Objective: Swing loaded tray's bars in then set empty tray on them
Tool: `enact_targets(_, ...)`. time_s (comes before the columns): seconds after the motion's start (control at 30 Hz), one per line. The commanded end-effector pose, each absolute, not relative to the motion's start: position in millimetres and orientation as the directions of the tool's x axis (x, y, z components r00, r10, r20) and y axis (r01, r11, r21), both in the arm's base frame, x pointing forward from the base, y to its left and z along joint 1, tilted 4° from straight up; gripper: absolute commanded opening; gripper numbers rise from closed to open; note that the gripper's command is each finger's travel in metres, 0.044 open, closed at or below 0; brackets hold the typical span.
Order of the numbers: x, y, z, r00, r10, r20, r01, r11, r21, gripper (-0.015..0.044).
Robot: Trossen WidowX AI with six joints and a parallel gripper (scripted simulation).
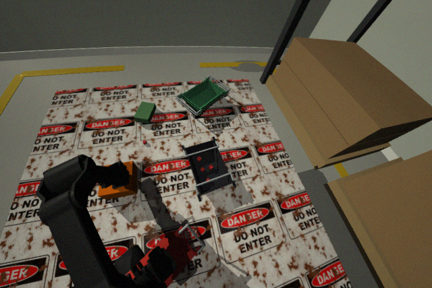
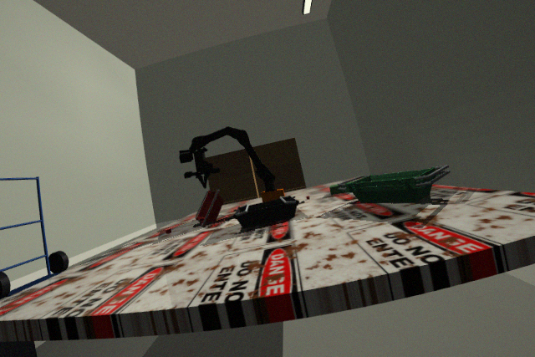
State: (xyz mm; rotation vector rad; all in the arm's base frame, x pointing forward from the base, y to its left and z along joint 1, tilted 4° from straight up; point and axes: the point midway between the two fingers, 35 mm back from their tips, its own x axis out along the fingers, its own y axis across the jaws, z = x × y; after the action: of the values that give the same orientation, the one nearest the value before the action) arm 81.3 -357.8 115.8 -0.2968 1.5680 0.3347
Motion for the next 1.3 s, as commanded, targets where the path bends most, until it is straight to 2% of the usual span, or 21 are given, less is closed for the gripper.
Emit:
enact_targets(0.0,79,-356,96,-0.031,0.027,-0.999,-0.394,0.918,0.037,0.0)
enact_targets(0.27,78,-352,68,-0.031,0.028,-0.999,-0.394,0.918,0.038,0.0)
enact_targets(1.27,63,-316,70,-0.032,0.03,-0.999,-0.394,0.918,0.041,0.0)
